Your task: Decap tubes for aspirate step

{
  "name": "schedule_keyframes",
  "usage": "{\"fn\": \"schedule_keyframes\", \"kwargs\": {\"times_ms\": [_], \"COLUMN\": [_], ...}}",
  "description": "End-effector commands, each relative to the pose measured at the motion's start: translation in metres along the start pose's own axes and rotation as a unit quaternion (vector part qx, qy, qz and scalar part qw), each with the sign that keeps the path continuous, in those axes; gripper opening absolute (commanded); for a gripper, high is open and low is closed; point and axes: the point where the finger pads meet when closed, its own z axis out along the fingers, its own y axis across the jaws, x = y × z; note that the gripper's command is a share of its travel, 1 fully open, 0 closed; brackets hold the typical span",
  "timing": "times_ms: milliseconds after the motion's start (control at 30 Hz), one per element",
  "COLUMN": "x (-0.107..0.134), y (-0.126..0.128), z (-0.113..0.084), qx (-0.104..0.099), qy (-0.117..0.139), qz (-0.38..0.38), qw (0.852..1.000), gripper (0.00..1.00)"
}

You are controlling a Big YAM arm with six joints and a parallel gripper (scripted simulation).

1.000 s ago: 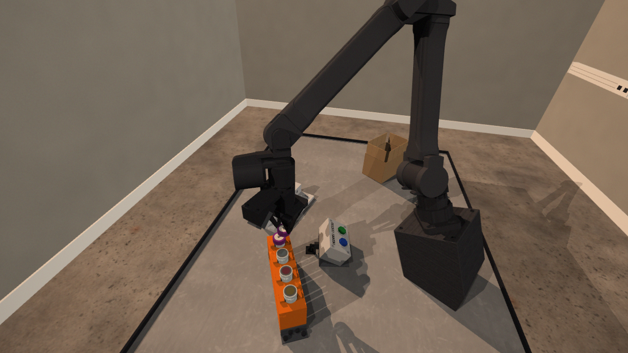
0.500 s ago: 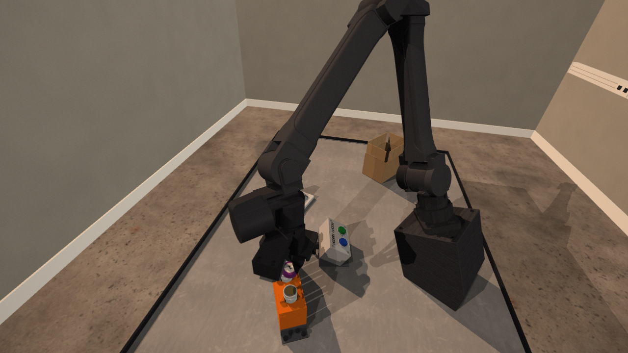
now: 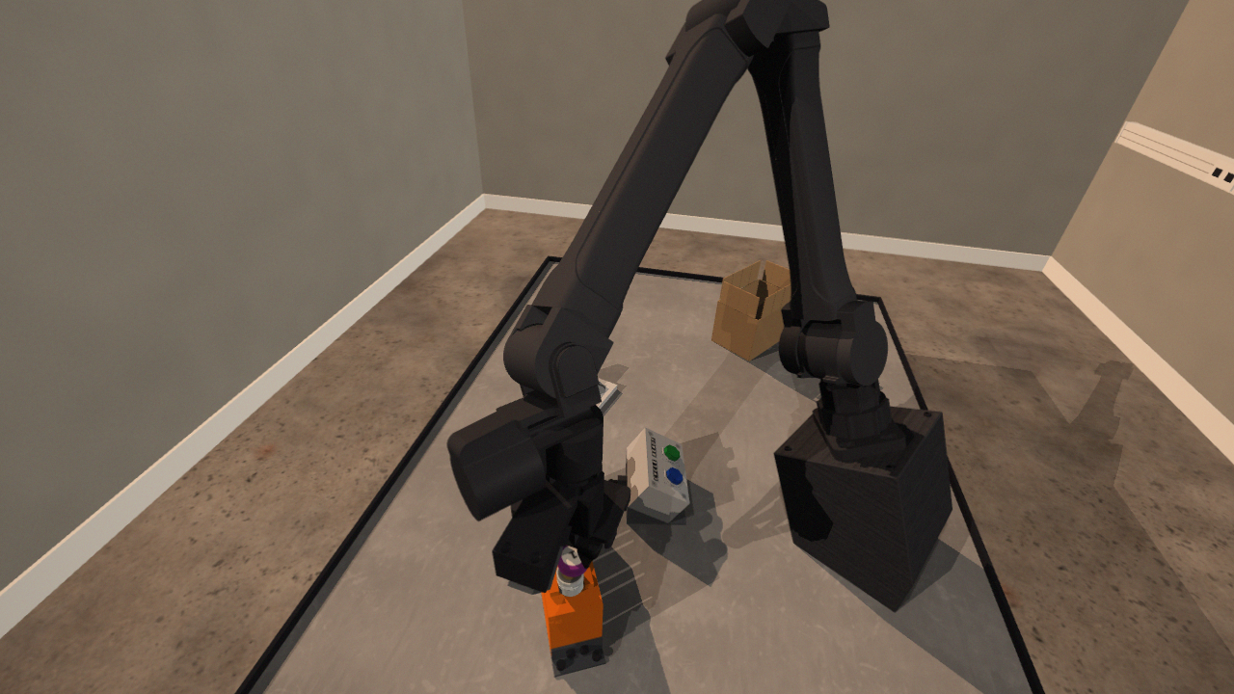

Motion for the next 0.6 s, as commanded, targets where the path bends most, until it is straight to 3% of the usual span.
{"fn": "schedule_keyframes", "kwargs": {"times_ms": [0, 100, 233, 567], "x": [-0.004, 0.0, -0.01, -0.016], "y": [-0.008, -0.003, -0.01, -0.017], "z": [0.012, 0.022, 0.009, 0.007], "qx": [0.002, -0.002, 0.007, 0.01], "qy": [-0.001, 0.003, -0.01, -0.014], "qz": [0.005, 0.002, 0.007, 0.006], "qw": [1.0, 1.0, 1.0, 1.0], "gripper": [0.0, 0.0, 0.0, 0.0]}}
